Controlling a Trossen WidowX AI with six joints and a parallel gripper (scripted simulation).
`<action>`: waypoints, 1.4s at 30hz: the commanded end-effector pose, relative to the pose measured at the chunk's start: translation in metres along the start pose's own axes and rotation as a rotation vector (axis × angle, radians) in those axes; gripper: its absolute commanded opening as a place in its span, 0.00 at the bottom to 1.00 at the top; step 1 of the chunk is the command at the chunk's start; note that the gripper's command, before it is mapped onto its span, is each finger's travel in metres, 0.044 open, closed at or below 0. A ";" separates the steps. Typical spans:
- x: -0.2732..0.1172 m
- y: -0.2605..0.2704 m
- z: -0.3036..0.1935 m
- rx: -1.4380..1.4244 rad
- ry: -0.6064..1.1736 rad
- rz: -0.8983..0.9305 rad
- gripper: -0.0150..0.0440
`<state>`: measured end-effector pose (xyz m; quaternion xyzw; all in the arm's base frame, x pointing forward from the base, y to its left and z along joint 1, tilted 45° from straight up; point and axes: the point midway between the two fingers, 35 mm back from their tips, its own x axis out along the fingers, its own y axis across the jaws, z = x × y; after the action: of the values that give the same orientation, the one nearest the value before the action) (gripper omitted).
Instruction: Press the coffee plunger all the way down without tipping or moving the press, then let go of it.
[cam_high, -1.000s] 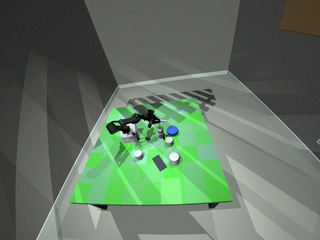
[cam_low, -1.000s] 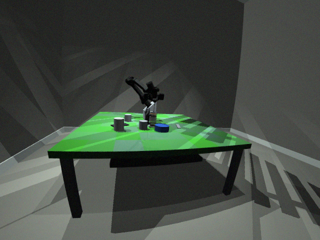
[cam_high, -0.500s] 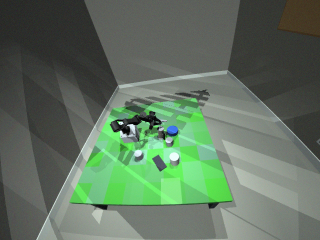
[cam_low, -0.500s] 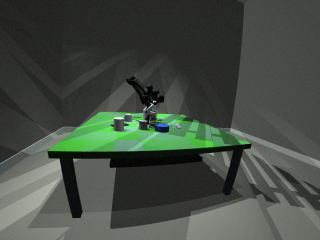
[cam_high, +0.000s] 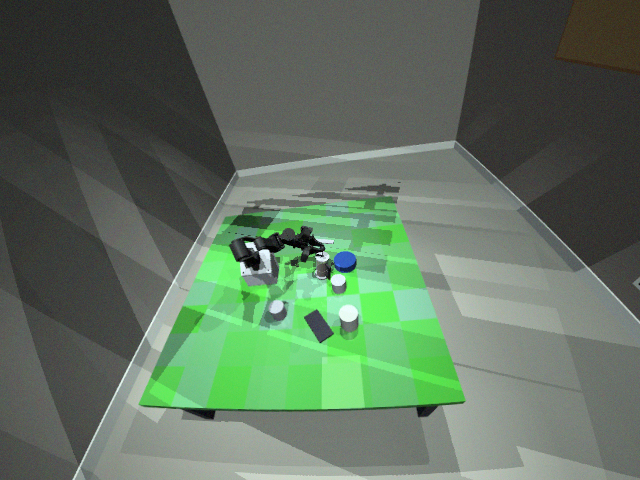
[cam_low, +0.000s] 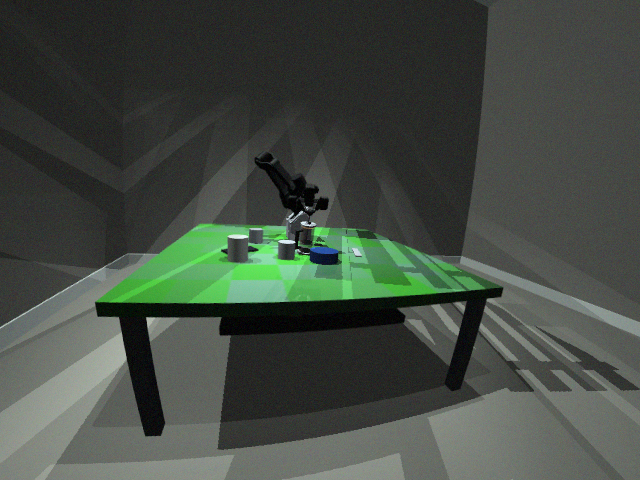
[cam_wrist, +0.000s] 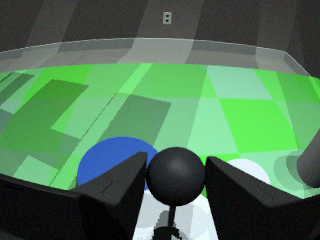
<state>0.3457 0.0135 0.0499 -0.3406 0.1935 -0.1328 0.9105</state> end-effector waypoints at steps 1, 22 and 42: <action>0.006 -0.001 -0.024 -0.036 0.059 -0.004 0.45; 0.014 0.001 -0.021 -0.036 0.058 -0.005 0.45; 0.014 0.002 -0.015 -0.025 0.040 -0.004 0.45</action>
<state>0.3523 0.0014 0.0345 -0.3496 0.2126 -0.1390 0.9018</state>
